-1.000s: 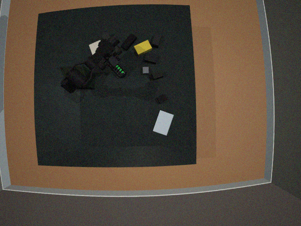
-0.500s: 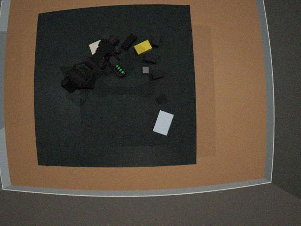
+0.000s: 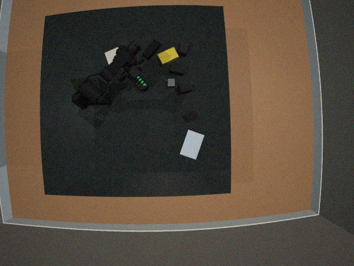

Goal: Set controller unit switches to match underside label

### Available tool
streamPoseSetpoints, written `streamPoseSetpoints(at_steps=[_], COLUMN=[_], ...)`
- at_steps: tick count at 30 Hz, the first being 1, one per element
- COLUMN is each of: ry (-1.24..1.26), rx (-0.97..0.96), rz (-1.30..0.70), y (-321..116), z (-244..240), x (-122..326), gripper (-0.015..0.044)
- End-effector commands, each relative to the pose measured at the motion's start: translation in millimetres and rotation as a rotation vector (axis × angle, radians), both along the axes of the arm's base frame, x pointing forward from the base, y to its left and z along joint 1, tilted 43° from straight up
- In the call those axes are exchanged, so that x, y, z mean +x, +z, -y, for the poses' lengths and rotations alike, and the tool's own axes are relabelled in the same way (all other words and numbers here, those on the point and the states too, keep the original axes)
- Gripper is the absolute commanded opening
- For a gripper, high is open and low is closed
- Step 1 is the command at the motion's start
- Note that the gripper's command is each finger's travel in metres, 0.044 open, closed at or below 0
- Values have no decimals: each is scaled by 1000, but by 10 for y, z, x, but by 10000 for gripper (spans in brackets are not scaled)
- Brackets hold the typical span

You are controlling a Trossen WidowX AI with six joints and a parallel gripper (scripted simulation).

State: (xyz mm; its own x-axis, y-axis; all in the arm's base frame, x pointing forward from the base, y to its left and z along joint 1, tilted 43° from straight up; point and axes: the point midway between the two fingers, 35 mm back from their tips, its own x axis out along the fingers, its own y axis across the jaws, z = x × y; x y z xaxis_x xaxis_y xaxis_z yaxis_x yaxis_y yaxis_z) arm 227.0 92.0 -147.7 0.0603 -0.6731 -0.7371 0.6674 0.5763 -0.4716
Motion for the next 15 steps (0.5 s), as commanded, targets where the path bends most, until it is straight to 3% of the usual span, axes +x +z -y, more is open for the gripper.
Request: streamPoseSetpoints(at_steps=[1,7,15], ry=[0,3,4], rx=[-1,10,10], rz=[0,7,7], y=[1,348,370], z=[2,-319,-337], x=[-2,-34,-38], gripper=[289,440,440])
